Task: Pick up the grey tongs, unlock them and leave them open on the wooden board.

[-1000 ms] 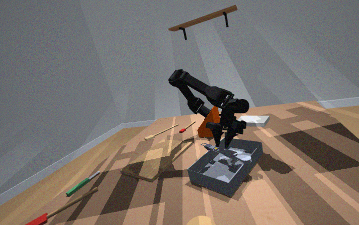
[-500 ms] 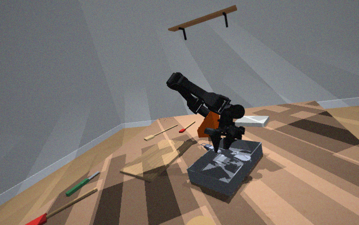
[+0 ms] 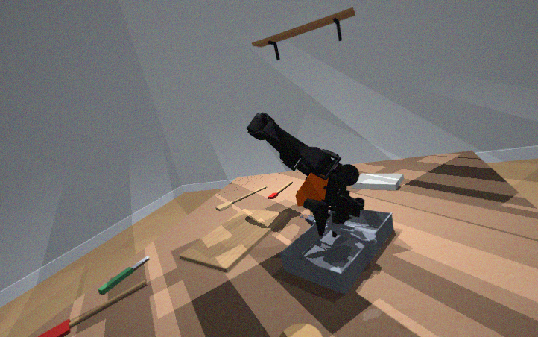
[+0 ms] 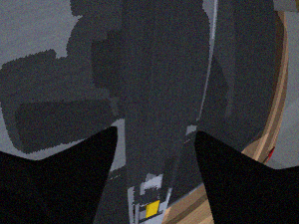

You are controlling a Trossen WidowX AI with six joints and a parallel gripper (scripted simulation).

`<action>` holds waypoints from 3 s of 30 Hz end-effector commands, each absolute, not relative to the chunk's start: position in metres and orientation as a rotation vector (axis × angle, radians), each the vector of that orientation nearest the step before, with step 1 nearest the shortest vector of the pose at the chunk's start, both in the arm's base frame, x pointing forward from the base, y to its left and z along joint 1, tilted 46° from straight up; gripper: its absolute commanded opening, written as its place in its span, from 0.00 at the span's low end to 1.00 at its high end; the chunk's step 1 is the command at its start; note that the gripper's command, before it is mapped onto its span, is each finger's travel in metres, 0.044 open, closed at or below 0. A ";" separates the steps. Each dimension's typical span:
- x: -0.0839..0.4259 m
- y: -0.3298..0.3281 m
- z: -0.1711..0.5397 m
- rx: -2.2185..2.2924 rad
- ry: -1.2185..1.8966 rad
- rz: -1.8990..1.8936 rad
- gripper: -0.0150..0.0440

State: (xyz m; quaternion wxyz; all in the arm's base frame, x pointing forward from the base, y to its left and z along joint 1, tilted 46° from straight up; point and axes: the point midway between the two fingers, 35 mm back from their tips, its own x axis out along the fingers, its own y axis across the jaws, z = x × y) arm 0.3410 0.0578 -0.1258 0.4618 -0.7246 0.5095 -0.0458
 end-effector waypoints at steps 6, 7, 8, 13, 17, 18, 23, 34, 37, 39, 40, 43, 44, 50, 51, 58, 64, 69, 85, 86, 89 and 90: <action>0.342 0.054 -0.126 -1.783 1.256 -0.116 0.56; 0.342 0.054 -0.126 -1.783 1.256 -0.116 0.52; 0.342 0.054 -0.126 -1.783 1.256 -0.116 0.47; 0.342 0.054 -0.126 -1.783 1.256 -0.116 0.42; 0.342 0.054 -0.126 -1.783 1.256 -0.116 0.37; 0.342 0.054 -0.126 -1.783 1.256 -0.116 0.36; 0.342 0.054 -0.126 -1.783 1.256 -0.116 0.20; 0.339 0.104 -0.081 -1.790 1.265 -0.112 0.00; 0.338 0.110 -0.074 -1.793 1.266 -0.115 0.00; 0.338 0.110 -0.074 -1.793 1.266 -0.115 0.00; 0.338 0.110 -0.074 -1.793 1.266 -0.115 0.00; 0.338 0.110 -0.074 -1.793 1.266 -0.115 0.00; 0.338 0.110 -0.074 -1.793 1.266 -0.115 0.00; 0.338 0.108 -0.075 -1.761 1.312 -0.084 0.00; 0.337 0.107 -0.075 -1.745 1.333 -0.070 0.00; 0.333 0.102 -0.076 -1.585 1.524 0.060 0.00; 0.326 0.101 -0.072 -1.427 1.673 0.165 0.00; 0.325 0.101 -0.072 -1.408 1.689 0.177 0.00; 0.340 0.078 -0.052 -1.583 1.706 0.391 0.00; 0.342 0.076 -0.050 -1.600 1.707 0.414 0.00; 0.346 0.068 -0.043 -1.648 1.709 0.481 0.00; 0.348 0.065 -0.040 -1.665 1.709 0.505 0.00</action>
